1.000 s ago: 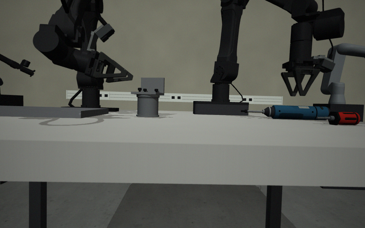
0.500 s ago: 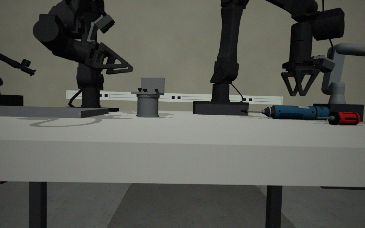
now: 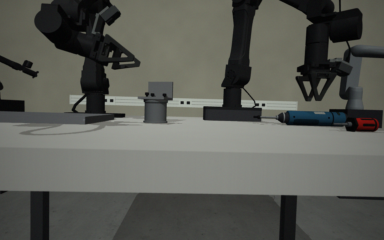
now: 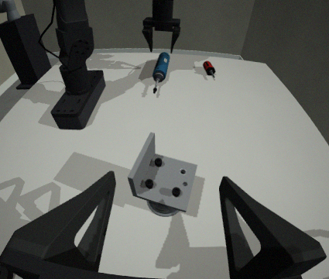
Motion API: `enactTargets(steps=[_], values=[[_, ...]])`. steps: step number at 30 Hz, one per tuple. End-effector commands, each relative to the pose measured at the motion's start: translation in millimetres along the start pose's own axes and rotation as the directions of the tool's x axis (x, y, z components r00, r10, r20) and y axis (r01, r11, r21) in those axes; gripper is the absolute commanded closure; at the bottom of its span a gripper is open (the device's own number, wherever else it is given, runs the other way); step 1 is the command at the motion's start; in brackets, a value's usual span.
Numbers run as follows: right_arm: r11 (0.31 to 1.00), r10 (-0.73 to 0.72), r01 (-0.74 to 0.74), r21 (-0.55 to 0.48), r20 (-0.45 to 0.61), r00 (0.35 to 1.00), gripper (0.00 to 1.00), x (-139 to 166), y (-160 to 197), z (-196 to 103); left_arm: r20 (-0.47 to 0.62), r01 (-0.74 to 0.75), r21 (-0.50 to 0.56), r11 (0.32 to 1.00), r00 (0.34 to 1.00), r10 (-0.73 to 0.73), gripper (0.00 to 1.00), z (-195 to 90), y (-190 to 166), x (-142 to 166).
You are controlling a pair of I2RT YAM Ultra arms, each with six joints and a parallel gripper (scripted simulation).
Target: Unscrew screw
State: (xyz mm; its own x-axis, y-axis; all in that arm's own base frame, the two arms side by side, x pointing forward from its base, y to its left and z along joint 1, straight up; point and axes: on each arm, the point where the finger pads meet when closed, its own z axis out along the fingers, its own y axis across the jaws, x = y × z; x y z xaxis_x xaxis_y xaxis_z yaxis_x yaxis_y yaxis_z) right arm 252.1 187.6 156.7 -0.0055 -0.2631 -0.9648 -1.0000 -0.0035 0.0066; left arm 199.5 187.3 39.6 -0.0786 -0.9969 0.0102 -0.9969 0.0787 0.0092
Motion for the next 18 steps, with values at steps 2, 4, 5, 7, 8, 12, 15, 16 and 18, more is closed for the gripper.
enactTargets(steps=[2, 4, 5, 7, 8, 12, 15, 16, 18], values=[[0.999, -0.050, 0.050, 0.003, 0.024, 0.998, 0.14, -29.3, -1.8, -7.0, 0.038, 0.010, 0.035, 0.999, 0.999, -0.012, 0.35, -15.8, -4.7, -11.0], [0.999, -0.050, 0.050, 0.003, 0.024, 0.998, 0.14, -34.1, -1.5, -8.4, 0.038, 0.010, 0.035, 0.999, 0.999, -0.012, 0.35, -15.8, -4.7, -11.0], [0.999, -0.050, 0.050, 0.003, 0.024, 0.998, 0.14, -36.5, -1.4, -9.0, 0.038, 0.010, 0.035, 0.999, 0.999, -0.012, 0.35, -15.8, -4.7, -11.0], [0.999, -0.050, 0.050, 0.002, 0.024, 0.998, 0.14, -41.4, -1.1, -10.3, 0.038, 0.010, 0.035, 0.999, 0.999, -0.012, 0.35, -15.8, -4.7, -11.0], [0.999, -0.050, 0.050, 0.002, 0.024, 0.998, 0.14, -43.8, -1.0, -11.0, 0.038, 0.010, 0.035, 0.999, 0.999, -0.012, 0.35, -15.8, -4.7, -11.0], [1.000, -0.024, 0.024, -0.005, 0.023, 0.999, 0.14, -37.7, -3.0, -9.1, 0.038, 0.010, 0.035, 0.999, 0.999, -0.012, 0.35, -15.8, -4.7, -11.0], [0.999, -0.036, 0.036, -0.001, 0.024, 0.999, 0.14, -42.2, -2.0, -10.5, 0.038, 0.010, 0.035, 0.999, 0.999, -0.012, 0.35, -15.8, -4.7, -11.0], [0.999, -0.042, 0.042, 0.000, 0.024, 0.999, 0.14, -44.4, -1.5, -11.1, 0.038, 0.010, 0.035, 0.999, 0.999, -0.012, 0.35, -15.8, -4.7, -11.0], [0.999, -0.050, 0.050, 0.003, 0.024, 0.998, 0.14, -47.9, -0.8, -12.1, 0.038, 0.010, 0.035, 0.999, 0.999, -0.012, 0.35, -15.8, -4.7, -11.0]])
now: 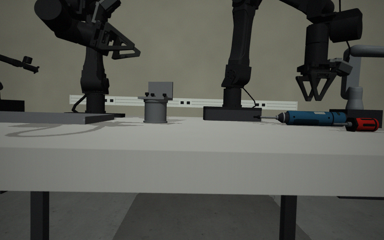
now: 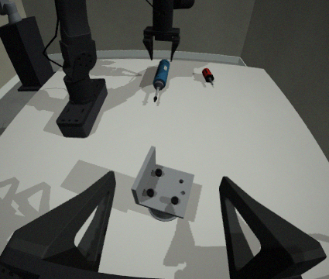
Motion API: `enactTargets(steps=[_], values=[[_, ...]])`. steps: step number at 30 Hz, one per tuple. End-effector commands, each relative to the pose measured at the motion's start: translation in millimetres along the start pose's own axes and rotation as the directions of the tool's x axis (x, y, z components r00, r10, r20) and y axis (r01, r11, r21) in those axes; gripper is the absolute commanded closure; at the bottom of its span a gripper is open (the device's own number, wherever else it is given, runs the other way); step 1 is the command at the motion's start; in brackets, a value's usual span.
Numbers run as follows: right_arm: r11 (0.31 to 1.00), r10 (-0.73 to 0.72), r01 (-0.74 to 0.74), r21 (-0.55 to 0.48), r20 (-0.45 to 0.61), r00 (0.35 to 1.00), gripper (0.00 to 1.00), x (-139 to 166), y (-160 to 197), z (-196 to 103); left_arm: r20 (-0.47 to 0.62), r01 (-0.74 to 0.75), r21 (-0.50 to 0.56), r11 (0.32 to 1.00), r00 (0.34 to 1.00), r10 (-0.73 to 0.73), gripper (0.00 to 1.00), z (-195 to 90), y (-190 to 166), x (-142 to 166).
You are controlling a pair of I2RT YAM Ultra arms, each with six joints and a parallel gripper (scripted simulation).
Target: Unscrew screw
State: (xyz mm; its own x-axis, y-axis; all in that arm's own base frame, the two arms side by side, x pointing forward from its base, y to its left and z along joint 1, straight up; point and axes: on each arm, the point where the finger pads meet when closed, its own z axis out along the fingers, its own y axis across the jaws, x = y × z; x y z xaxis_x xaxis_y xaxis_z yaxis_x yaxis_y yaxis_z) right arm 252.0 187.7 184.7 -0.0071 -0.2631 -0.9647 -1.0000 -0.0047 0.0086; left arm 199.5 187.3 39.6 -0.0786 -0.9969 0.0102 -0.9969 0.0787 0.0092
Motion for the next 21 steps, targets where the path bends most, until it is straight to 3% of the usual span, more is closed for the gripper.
enactTargets(steps=[1, 12, 21], values=[[0.999, -0.051, 0.051, 0.004, 0.024, 0.998, 0.14, -21.7, -0.9, -5.0, 0.038, 0.010, 0.035, 0.999, 0.999, -0.012, 0.35, -15.8, -4.7, -11.0], [0.999, -0.051, 0.051, 0.004, 0.024, 0.998, 0.14, -26.5, -0.7, -6.4, 0.038, 0.010, 0.035, 0.999, 0.999, -0.012, 0.35, -15.8, -4.7, -11.0], [0.986, 0.090, -0.067, 0.150, -0.148, 0.985, 0.14, -5.7, -44.1, -34.2, 0.038, 0.010, 0.035, 0.999, 0.999, -0.012, 0.35, -15.8, -4.7, -11.0]])
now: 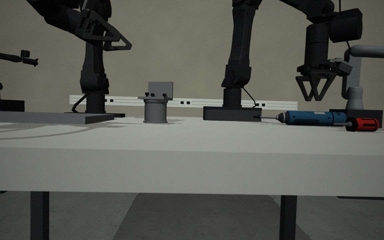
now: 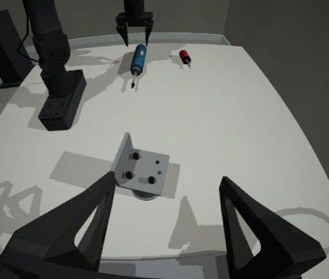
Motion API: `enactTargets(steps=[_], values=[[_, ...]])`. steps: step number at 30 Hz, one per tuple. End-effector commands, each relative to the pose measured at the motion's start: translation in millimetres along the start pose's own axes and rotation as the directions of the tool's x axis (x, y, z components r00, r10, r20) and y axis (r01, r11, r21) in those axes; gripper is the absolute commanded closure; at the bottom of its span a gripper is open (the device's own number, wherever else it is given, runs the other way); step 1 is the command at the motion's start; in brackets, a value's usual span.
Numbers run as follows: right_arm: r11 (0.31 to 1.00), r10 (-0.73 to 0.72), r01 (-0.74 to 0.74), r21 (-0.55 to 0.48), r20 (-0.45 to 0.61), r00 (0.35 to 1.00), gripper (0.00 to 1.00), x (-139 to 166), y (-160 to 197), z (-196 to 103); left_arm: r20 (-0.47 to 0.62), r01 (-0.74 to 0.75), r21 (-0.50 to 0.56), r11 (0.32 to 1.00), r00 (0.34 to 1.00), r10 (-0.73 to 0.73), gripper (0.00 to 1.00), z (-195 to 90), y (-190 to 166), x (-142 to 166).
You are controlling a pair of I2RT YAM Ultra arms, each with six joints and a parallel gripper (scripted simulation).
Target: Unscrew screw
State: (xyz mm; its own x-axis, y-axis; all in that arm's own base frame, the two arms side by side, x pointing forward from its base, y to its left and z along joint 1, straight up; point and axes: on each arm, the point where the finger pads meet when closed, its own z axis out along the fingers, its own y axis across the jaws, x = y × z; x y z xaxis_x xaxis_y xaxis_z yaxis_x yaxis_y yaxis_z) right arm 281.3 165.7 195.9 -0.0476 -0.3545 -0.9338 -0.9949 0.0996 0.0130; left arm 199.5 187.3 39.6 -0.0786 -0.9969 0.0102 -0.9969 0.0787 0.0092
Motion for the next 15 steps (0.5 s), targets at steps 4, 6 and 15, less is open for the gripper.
enactTargets(steps=[4, 6, 15], values=[[0.994, 0.058, -0.047, 0.101, -0.107, 0.993, 0.14, -0.8, -28.6, -17.5, 0.038, 0.010, 0.035, 0.999, 0.999, -0.012, 0.35, -15.8, -4.7, -11.0], [0.996, 0.038, -0.028, 0.090, -0.106, 0.994, 0.14, -5.9, -24.4, -14.1, 0.038, 0.010, 0.035, 0.999, 0.999, -0.012, 0.35, -15.8, -4.7, -11.0], [0.965, 0.159, -0.112, 0.237, -0.192, 0.968, 0.14, 6.5, -59.2, -44.9, 0.038, 0.010, 0.035, 0.999, 0.999, -0.012, 0.35, -15.8, -4.7, -11.0]])
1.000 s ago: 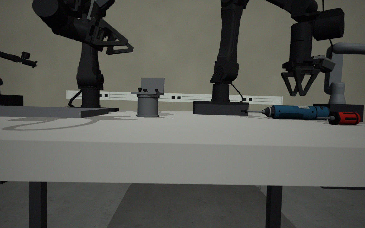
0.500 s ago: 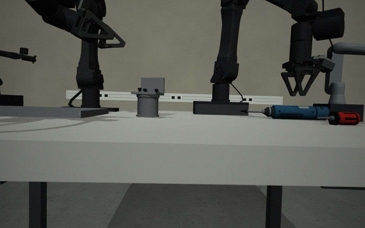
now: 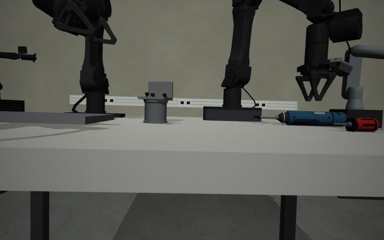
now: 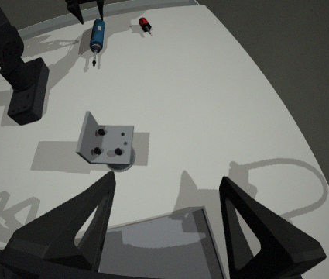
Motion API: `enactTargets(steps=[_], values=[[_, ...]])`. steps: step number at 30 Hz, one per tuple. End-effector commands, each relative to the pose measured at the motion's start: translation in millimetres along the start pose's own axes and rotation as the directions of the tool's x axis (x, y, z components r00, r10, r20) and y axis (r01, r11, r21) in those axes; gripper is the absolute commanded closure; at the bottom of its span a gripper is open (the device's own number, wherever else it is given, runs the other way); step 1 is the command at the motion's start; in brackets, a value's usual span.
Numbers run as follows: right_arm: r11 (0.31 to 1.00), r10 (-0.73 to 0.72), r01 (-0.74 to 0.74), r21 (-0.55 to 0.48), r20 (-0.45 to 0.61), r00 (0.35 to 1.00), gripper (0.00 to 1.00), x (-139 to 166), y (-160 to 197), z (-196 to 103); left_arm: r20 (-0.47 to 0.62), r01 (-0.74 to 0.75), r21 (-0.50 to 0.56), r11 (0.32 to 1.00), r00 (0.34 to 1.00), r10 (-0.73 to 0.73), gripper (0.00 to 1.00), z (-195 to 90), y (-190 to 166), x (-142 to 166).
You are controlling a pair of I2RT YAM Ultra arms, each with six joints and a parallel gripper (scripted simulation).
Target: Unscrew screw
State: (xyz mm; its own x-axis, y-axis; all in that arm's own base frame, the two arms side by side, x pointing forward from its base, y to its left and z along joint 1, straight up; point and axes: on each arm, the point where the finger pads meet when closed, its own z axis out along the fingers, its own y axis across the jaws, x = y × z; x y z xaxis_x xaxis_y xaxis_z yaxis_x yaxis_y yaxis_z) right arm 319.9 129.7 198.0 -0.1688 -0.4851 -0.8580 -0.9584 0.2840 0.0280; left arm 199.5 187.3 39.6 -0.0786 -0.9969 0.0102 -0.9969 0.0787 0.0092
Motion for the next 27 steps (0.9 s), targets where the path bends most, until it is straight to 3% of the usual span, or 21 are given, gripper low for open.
enactTargets(steps=[1, 5, 10, 22, 27], values=[[0.995, 0.058, -0.053, 0.082, -0.055, 0.997, 0.14, -0.9, -24.1, -14.5, 0.038, 0.010, 0.035, 0.999, 0.999, -0.012, 0.35, -15.8, -4.7, -11.0], [0.983, 0.105, -0.087, 0.161, -0.106, 0.989, 0.14, 1.7, -43.7, -27.6, 0.038, 0.010, 0.035, 0.999, 0.999, -0.012, 0.35, -15.8, -4.7, -11.0], [0.986, 0.070, -0.053, 0.161, -0.101, 0.992, 0.14, -9.3, -37.0, -28.4, 0.038, 0.010, 0.035, 0.999, 0.999, -0.012, 0.35, -15.8, -4.7, -11.0], [0.883, 0.283, -0.182, 0.433, -0.182, 0.942, 0.14, 8.4, -95.9, -85.1, 0.038, 0.010, 0.035, 0.999, 0.999, -0.012, 0.35, -15.8, -4.7, -11.0], [0.889, 0.251, -0.153, 0.432, -0.180, 0.951, 0.14, -3.4, -89.7, -85.0, 0.038, 0.010, 0.035, 0.999, 0.999, -0.012, 0.35, -15.8, -4.7, -11.0]])
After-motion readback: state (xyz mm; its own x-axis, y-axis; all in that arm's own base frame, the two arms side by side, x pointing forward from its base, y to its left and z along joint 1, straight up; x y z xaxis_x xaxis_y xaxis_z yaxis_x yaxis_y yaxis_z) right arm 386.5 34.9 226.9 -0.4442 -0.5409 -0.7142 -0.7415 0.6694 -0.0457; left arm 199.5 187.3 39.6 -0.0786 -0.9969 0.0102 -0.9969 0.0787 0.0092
